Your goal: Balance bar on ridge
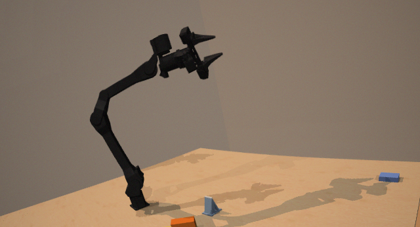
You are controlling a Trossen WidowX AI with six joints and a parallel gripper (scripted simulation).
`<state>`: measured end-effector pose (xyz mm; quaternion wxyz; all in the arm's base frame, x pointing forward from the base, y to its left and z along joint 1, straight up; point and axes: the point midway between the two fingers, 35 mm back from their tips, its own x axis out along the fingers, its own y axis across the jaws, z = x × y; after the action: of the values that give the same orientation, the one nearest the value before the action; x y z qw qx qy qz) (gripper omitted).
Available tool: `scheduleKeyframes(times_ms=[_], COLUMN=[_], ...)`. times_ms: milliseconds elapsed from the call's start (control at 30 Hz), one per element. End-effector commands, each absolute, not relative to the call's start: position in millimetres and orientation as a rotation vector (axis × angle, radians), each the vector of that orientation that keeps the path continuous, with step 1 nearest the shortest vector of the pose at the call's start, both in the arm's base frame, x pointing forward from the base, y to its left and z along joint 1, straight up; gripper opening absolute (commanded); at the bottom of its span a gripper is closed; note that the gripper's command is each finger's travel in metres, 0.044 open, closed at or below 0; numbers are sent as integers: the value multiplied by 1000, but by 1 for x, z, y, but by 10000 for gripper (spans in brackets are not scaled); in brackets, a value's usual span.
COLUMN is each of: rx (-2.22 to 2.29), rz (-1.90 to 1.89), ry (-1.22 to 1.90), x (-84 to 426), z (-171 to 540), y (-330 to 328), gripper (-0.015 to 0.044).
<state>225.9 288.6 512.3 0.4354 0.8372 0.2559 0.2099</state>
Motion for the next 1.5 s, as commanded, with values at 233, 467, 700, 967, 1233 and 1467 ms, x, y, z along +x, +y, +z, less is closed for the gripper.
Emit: scheduleKeyframes(times_ms=[233, 467, 700, 967, 1233, 1467], rx=[1953, 1882, 1825, 1770, 1725, 1694], rz=[280, 126, -45, -245, -450, -631], ry=[607, 592, 589, 595, 608, 626], x=[276, 303, 326, 345, 355, 355], z=[453, 418, 381, 339, 299, 266], y=[270, 248, 220, 182, 141, 104], gripper=[315, 315, 315, 315, 315, 315])
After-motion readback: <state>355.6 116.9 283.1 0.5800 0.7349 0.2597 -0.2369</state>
